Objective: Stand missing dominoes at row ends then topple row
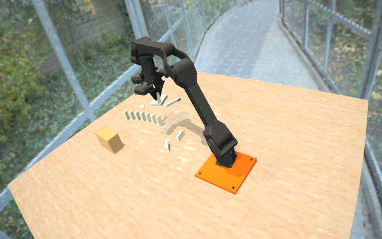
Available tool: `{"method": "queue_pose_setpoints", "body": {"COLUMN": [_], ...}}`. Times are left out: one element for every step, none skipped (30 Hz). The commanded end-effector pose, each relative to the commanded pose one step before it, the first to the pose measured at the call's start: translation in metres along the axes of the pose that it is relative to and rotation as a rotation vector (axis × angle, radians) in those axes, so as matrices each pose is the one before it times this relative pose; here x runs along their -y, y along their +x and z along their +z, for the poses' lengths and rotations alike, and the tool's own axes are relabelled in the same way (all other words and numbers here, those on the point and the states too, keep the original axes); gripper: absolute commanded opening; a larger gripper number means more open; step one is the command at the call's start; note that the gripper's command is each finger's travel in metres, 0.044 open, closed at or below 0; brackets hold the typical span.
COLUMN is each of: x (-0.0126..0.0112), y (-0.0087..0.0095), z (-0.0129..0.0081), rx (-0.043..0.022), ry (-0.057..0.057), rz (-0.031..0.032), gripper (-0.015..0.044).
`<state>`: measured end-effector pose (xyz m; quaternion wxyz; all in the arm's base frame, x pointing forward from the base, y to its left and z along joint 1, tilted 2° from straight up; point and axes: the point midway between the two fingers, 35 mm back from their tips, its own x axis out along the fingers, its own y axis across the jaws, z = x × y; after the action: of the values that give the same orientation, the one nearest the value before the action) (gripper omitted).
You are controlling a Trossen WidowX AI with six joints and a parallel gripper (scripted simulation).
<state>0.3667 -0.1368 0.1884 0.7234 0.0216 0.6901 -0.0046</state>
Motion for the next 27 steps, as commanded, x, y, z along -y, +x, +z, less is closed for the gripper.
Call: {"method": "queue_pose_setpoints", "body": {"x": [0.00045, 0.00000, 0.00000, 0.00000, 0.00004, 0.00013, 0.00020, 0.00023, 0.00022, 0.00020, 0.00019, 0.00017, 0.00015, 0.00014, 0.00012, 0.00011, 0.00009, 0.00007, 0.00006, 0.00004, 0.00002, 0.00001, -0.00001, -0.00002, -0.00004, -0.00006, -0.00007], "y": [-0.00218, 0.00000, 0.00000, 0.00000, 0.00062, 0.00185, 0.00309, 0.00379, 0.00381, 0.00382, 0.00383, 0.00384, 0.00385, 0.00386, 0.00387, 0.00388, 0.00388, 0.00389, 0.00389, 0.00390, 0.00390, 0.00390, 0.00391, 0.00391, 0.00390, 0.00391, 0.00390], "z": [0.00135, 0.00000, 0.00000, 0.00000, 0.00015, 0.00043, 0.00069, 0.00080, 0.00074, 0.00069, 0.00064, 0.00058, 0.00053, 0.00047, 0.00042, 0.00037, 0.00031, 0.00026, 0.00020, 0.00015, 0.00009, 0.00004, -0.00002, -0.00007, -0.00013, -0.00018, -0.00024], "rx": [0.00571, 0.00000, 0.00000, 0.00000, -0.00005, -0.00015, -0.00025, -0.00031, -0.00032, -0.00032, -0.00033, -0.00033, -0.00034, -0.00035, -0.00035, -0.00036, -0.00036, -0.00037, -0.00037, -0.00038, -0.00038, -0.00039, -0.00039, -0.00040, -0.00041, -0.00041, -0.00042], "ry": [0.0397, 0.0000, 0.0000, 0.0000, 0.0000, 0.0000, 0.0000, 0.0000, 0.0000, 0.0000, 0.0000, 0.0000, 0.0000, 0.0000, 0.0000, 0.0000, 0.0000, 0.0000, 0.0000, 0.0000, 0.0000, 0.0000, 0.0000, 0.0000, 0.0000, 0.0000, 0.0000], "rz": [-0.00488, 0.00000, 0.00000, 0.00000, 0.00002, 0.00007, 0.00011, 0.00014, 0.00014, 0.00014, 0.00014, 0.00014, 0.00015, 0.00015, 0.00015, 0.00015, 0.00015, 0.00015, 0.00015, 0.00016, 0.00016, 0.00016, 0.00016, 0.00016, 0.00016, 0.00016, 0.00016], "gripper": [0.0107, 0.0107, 0.0107, 0.0107, 0.0107, 0.0107, 0.0107, 0.0107, 0.0107, 0.0107, 0.0107, 0.0107, 0.0107, 0.0107, 0.0107, 0.0107, 0.0107, 0.0107, 0.0107, 0.0107, 0.0107, 0.0107, 0.0107, 0.0107, 0.0107, 0.0107, 0.0107]}}
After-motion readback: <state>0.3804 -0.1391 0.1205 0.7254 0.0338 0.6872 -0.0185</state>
